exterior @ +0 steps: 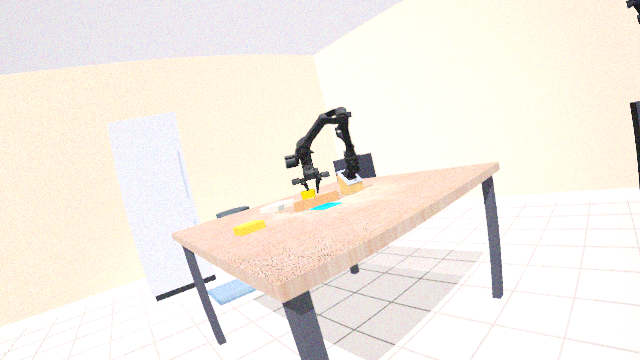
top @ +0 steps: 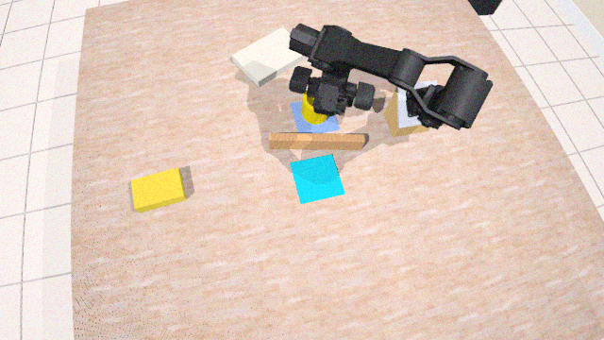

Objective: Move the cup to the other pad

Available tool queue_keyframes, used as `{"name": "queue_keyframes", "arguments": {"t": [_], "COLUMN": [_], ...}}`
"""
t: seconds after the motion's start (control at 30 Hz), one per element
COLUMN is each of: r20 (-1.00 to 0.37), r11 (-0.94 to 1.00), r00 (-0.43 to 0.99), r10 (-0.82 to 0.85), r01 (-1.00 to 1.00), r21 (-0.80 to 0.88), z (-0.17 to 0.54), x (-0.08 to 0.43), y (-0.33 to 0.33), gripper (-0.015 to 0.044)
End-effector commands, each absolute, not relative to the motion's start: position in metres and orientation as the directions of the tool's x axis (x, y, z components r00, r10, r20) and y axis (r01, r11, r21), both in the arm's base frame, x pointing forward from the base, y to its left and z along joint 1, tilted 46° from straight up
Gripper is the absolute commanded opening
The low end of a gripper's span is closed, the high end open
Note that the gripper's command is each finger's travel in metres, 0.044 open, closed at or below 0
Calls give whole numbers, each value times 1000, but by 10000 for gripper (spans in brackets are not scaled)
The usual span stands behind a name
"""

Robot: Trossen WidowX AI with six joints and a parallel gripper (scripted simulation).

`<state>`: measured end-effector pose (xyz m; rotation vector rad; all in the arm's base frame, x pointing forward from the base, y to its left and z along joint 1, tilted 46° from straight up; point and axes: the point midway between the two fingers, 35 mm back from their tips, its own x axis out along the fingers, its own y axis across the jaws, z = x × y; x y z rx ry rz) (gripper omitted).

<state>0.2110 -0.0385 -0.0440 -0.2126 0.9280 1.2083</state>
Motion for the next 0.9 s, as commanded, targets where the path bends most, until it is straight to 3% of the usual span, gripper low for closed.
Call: {"name": "queue_keyframes", "arguments": {"t": [0.0,0.13,0.87], "r20": [-704,-704,-706], "r11": [388,388,382], "r00": [52,52,48], "r10": [708,708,706], "r01": [-862,-862,-866], "r21": [326,326,323], "z": [-48,-49,-48], "x": [210,210,210], "y": [-33,-33,-34], "gripper": [167,167,20]}}
